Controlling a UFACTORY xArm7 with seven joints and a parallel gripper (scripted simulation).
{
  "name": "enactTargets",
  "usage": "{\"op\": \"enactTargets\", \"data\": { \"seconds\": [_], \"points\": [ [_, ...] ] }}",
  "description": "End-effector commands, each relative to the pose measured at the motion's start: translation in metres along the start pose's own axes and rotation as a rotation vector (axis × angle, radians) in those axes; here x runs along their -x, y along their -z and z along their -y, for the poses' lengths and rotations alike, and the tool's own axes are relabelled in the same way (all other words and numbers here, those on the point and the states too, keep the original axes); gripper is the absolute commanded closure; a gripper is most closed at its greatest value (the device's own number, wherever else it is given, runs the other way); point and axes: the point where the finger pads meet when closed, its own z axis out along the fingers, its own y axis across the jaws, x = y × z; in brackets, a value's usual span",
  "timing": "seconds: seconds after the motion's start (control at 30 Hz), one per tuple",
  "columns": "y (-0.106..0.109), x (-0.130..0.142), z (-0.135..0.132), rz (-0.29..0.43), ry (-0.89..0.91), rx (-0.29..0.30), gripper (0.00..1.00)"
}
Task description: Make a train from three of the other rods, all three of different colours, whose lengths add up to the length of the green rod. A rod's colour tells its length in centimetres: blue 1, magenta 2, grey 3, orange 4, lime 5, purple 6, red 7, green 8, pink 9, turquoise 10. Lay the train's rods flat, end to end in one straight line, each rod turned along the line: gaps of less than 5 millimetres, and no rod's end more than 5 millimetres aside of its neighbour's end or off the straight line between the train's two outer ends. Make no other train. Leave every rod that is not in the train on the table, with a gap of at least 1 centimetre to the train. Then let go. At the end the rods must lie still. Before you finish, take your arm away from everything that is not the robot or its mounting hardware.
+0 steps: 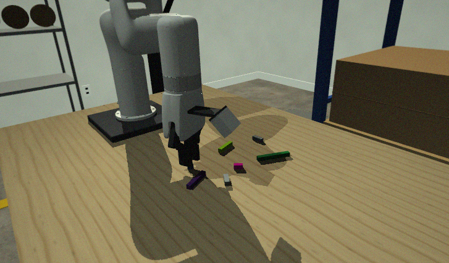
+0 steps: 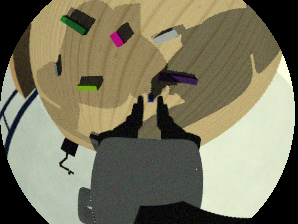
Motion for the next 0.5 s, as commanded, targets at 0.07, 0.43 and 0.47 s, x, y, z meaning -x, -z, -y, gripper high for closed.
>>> {"op": "enactTargets", "data": {
  "seconds": [0.07,0.43,0.47],
  "points": [
    [0.0011,-0.0017,-0.0011,-0.003,0.0,0.002,0.76],
    [0.0011,-0.0026,-0.0016,-0.003,0.0,0.002,0.76],
    [0.0011,-0.0026,-0.0016,-0.003,0.0,0.002,0.76]
  ]
}}
